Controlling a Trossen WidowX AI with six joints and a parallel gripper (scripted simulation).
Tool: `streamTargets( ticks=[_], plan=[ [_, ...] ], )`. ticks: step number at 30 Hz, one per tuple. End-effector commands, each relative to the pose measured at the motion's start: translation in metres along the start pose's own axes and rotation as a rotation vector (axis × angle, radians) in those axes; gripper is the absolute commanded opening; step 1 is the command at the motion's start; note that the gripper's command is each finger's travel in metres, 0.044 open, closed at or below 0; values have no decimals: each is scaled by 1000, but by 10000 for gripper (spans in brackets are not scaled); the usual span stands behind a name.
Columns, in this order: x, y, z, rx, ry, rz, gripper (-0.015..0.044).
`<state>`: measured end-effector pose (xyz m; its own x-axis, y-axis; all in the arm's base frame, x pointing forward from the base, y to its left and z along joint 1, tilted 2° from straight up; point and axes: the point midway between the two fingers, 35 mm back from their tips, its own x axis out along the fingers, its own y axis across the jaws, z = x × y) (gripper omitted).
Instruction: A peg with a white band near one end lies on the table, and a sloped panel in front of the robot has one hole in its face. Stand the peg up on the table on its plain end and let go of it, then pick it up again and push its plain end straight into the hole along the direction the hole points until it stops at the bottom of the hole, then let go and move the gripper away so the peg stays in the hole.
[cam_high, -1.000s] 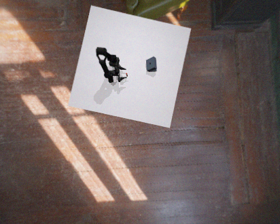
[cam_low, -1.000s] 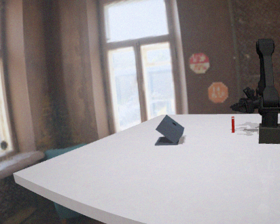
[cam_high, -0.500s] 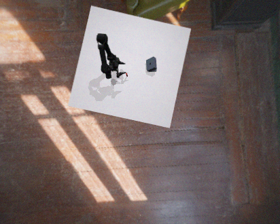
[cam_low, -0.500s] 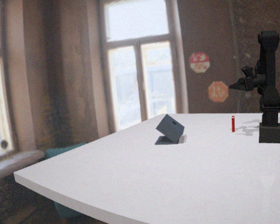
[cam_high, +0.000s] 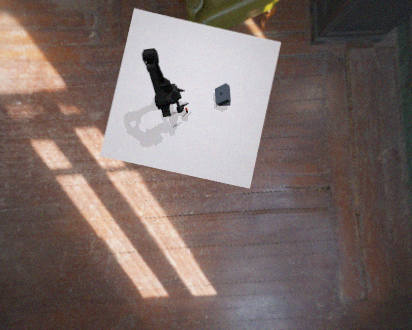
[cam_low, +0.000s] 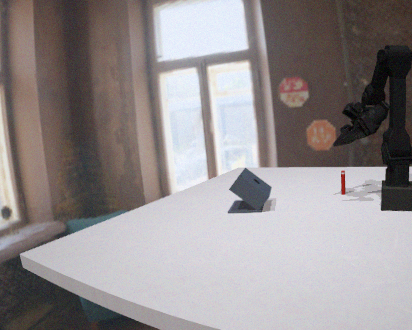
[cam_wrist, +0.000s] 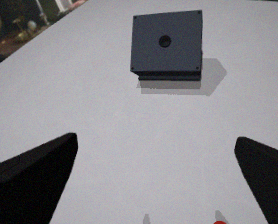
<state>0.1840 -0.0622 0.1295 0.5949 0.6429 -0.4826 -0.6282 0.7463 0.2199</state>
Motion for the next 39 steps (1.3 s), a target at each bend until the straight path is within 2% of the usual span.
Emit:
streamTargets(
  ticks=[1,9,16,30,35,39],
  plan=[
    [5,2,-7,22,109,41,440],
    [14,2,-24,65,363,91,440],
    [16,-4,-35,89,592,64,440],
    [17,-33,-34,83,966,-194,440],
    [17,-43,-26,69,1036,-317,440],
    [17,-43,-26,69,1039,-322,440]
  ],
)
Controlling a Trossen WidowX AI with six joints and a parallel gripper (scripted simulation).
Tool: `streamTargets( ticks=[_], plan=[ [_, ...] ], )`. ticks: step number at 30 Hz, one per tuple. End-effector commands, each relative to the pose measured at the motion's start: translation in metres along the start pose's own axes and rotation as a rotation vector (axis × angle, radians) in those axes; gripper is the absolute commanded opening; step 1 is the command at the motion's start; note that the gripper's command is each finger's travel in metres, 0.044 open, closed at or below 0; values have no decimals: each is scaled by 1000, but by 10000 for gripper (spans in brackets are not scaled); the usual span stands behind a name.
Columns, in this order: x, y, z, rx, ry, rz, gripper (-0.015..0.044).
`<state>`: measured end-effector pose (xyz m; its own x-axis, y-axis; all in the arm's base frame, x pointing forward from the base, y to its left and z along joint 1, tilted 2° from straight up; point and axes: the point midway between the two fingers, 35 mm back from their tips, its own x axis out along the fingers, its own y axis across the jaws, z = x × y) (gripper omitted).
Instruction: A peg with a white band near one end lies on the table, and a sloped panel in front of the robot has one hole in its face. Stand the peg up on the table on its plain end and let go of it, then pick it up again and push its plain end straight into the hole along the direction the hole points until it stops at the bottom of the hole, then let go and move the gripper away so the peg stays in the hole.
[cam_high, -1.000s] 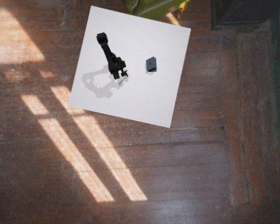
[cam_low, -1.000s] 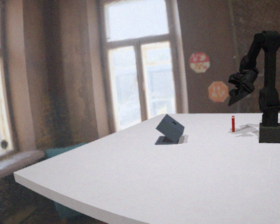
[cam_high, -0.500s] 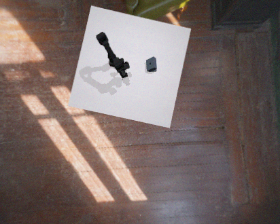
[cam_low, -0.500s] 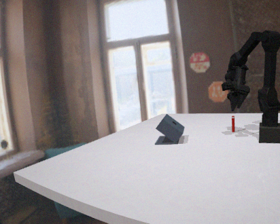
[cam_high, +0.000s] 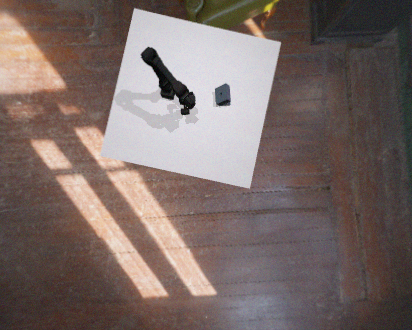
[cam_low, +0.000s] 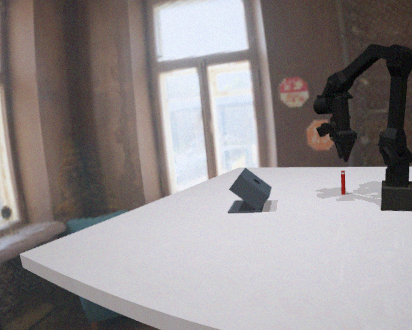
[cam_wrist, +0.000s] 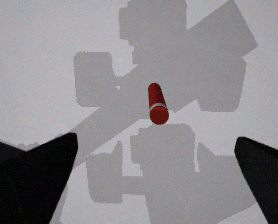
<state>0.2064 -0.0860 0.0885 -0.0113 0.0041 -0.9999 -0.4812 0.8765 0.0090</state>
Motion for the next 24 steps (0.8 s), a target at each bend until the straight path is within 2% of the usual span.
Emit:
streamTargets(
  ticks=[1,7,16,24],
  plan=[
    [-1,-3,1,13,8,-23,440],
    [0,-3,1,-2,9,-23,440],
    [18,-3,1,-189,11,-22,440],
    [22,-4,1,-193,11,-22,440]
  ],
)
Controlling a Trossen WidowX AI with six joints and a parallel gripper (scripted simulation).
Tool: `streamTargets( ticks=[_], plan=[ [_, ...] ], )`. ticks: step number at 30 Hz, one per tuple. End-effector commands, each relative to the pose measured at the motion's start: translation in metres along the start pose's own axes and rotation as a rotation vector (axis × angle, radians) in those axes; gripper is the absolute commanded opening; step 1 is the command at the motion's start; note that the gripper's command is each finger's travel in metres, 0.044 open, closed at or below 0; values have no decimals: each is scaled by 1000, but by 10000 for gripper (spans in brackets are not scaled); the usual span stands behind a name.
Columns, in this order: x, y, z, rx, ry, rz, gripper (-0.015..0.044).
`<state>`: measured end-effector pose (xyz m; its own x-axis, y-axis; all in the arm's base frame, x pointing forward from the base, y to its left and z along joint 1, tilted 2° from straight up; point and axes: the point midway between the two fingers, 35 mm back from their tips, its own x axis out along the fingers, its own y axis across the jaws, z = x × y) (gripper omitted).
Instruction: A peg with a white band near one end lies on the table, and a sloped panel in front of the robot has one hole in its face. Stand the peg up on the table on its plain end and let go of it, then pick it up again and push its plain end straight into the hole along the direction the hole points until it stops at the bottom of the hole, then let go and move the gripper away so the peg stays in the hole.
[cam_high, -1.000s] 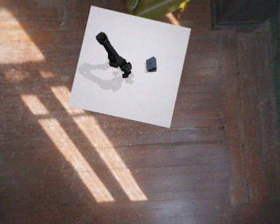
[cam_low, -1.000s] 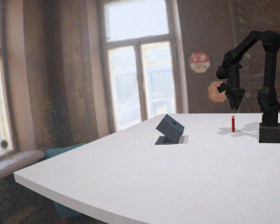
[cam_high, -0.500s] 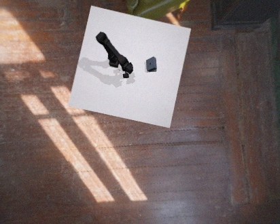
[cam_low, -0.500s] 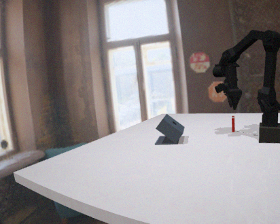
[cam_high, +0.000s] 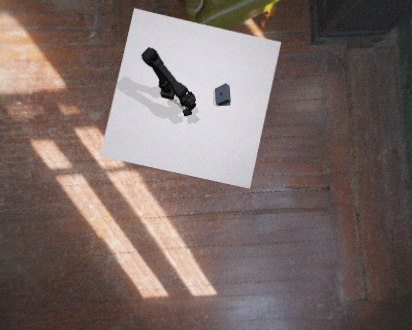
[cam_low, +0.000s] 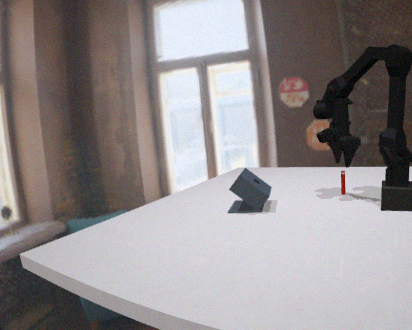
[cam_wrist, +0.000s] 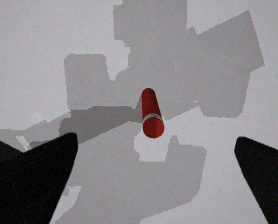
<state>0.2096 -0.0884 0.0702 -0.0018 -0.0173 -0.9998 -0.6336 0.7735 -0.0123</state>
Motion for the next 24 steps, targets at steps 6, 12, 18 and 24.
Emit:
streamTargets(
  ticks=[6,12,18,24],
  plan=[
    [14,-1,-1,-9,7,2,440],
    [24,-1,0,-9,7,2,440],
    [34,-1,0,-9,7,2,440],
    [43,-1,-1,-9,7,2,440]
  ],
)
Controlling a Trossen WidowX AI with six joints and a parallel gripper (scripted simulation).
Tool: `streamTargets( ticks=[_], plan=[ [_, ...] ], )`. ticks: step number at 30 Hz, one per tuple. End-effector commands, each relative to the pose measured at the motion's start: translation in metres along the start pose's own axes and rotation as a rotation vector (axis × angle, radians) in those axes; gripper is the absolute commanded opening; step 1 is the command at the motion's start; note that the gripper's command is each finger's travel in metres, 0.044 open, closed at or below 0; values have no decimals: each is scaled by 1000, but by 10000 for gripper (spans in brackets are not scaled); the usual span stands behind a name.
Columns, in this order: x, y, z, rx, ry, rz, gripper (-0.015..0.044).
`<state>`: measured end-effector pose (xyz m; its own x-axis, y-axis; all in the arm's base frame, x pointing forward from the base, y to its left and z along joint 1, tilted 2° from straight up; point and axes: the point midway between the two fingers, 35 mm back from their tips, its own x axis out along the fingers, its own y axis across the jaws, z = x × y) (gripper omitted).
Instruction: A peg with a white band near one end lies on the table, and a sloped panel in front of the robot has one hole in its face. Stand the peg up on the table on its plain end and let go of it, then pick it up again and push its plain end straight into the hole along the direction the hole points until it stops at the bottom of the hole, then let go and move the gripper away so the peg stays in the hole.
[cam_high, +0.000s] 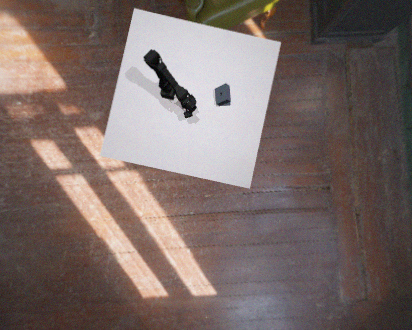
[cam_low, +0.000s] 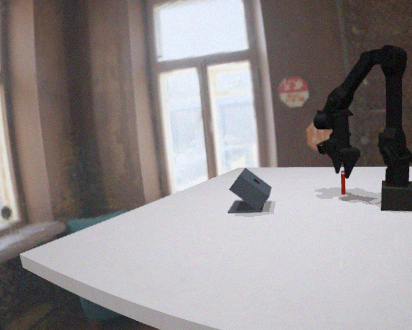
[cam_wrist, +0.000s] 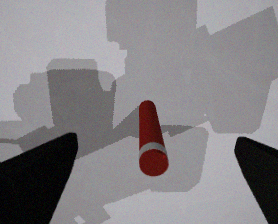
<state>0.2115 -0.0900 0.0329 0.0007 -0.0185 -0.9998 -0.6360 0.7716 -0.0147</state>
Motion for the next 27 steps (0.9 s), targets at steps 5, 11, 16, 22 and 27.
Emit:
streamTargets(
  ticks=[5,11,16,22,27],
  plan=[
    [14,2,-2,-6,8,5,440],
    [24,3,-2,-6,8,5,440],
    [23,2,-1,0,2,3,414],
    [23,2,-1,0,2,3,256],
    [23,2,-1,0,2,3,125]
  ],
)
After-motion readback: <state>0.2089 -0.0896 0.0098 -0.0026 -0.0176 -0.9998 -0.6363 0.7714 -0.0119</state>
